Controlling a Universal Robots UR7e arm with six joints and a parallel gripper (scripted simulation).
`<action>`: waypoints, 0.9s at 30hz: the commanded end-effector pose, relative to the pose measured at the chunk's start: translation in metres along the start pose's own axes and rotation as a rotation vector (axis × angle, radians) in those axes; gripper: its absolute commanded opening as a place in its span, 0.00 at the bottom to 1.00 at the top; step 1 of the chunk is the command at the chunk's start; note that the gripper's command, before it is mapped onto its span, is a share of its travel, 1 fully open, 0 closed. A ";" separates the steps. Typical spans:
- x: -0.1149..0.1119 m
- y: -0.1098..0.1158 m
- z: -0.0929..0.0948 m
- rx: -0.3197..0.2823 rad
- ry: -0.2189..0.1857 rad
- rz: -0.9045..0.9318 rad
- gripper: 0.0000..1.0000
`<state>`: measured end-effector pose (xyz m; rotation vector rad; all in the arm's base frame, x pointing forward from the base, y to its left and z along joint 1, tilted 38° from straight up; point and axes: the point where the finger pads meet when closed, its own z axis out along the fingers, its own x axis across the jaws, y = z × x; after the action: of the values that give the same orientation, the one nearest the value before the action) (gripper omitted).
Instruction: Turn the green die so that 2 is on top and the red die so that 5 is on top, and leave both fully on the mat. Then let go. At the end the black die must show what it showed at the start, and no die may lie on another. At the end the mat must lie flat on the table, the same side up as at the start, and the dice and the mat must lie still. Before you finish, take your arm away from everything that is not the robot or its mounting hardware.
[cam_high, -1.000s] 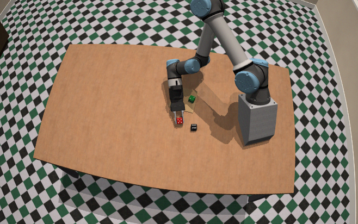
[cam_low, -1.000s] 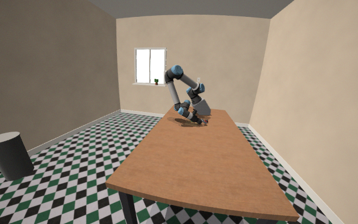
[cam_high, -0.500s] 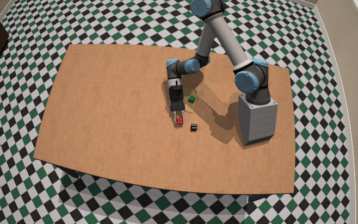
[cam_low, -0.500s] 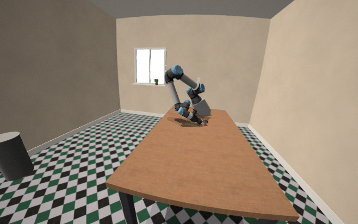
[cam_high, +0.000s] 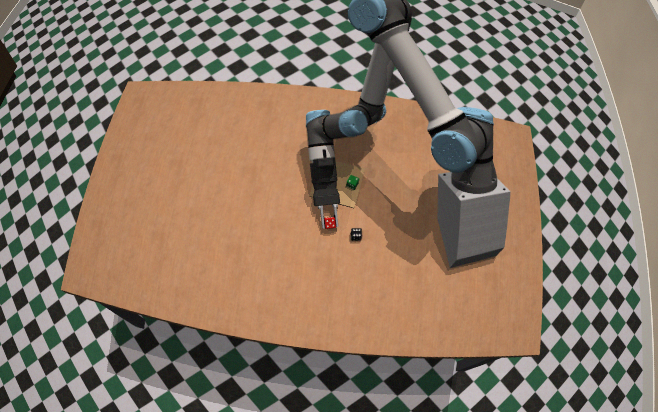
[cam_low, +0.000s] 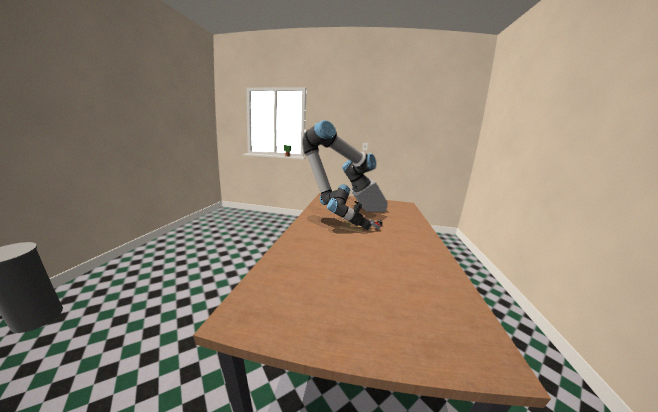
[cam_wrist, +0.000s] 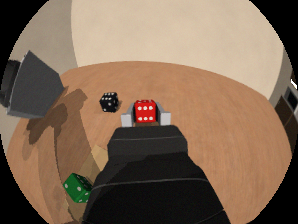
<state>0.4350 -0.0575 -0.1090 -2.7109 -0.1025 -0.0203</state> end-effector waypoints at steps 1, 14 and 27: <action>0.000 0.001 0.001 0.000 0.001 -0.001 0.57; 0.000 0.003 0.002 0.000 0.001 -0.001 0.57; 0.000 0.003 0.002 0.000 0.001 -0.001 0.57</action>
<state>0.4353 -0.0600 -0.1122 -2.7109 -0.1025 -0.0204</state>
